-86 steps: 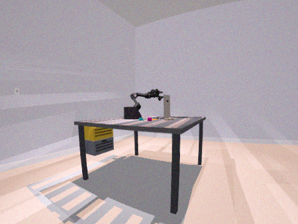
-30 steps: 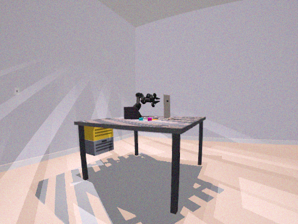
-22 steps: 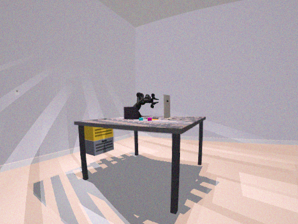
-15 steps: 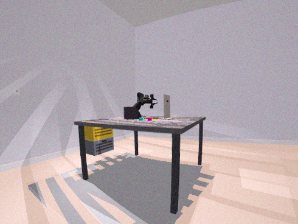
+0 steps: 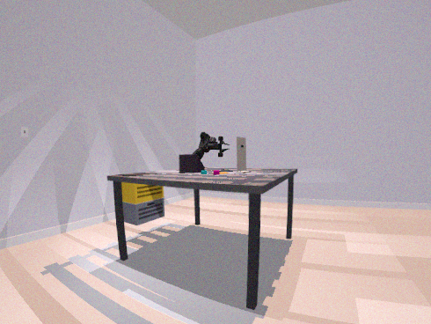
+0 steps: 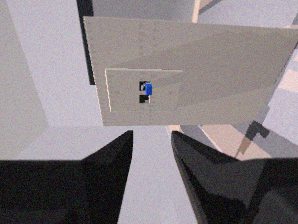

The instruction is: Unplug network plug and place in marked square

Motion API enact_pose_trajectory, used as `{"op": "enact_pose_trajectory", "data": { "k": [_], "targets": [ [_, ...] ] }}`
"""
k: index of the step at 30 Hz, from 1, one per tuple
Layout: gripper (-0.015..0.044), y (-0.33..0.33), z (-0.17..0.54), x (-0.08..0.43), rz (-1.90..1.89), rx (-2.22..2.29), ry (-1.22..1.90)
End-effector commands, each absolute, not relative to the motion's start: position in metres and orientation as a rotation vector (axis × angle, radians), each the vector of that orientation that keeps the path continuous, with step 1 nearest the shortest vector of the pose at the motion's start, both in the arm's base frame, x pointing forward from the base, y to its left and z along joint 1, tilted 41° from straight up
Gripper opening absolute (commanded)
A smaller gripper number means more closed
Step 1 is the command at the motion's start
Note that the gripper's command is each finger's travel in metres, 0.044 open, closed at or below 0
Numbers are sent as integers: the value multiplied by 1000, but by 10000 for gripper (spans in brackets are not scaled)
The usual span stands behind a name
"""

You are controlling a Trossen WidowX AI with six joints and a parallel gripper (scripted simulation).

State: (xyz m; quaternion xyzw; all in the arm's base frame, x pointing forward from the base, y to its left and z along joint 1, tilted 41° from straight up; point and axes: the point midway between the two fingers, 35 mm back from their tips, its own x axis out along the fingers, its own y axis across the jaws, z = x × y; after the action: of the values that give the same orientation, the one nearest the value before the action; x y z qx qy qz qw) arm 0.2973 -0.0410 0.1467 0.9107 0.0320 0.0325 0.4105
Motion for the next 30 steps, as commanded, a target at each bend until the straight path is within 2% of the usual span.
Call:
{"op": "enact_pose_trajectory", "data": {
  "k": [1,30],
  "targets": [
    [156,-43,147,309,92,2285,73],
    [156,-48,138,360,120,2267,56]
  ]
}}
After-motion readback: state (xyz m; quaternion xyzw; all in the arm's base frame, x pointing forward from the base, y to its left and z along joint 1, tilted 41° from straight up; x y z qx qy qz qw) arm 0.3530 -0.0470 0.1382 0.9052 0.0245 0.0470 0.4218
